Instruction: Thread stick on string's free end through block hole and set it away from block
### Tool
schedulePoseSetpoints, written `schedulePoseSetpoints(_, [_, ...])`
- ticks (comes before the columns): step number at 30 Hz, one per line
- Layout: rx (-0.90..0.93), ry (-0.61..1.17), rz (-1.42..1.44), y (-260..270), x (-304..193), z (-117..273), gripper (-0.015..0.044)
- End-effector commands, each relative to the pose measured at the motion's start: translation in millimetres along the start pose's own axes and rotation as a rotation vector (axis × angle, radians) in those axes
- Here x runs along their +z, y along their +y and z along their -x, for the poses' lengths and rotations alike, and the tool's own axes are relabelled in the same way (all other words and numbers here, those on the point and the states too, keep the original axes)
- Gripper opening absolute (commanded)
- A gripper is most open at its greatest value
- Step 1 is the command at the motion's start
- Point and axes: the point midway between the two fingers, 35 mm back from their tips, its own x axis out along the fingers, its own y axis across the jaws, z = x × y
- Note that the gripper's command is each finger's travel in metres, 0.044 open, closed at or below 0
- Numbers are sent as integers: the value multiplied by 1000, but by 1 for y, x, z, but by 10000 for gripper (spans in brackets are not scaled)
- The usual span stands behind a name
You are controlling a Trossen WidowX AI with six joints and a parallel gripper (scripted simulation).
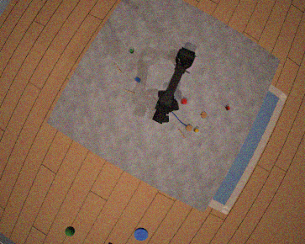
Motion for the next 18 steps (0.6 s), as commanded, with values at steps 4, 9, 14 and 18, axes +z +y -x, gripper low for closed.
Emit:
schedulePoseSetpoints(4, [2, 8, 5, 0, -11, 1, 0])
schedulePoseSetpoints(9, [2, 8, 5, 0, -17, 1, 0])
schedulePoseSetpoints(14, [2, 9, 5, 0, -24, 1, 0])
schedulePoseSetpoints(18, [2, 10, 5, 0, -29, 1, 0])
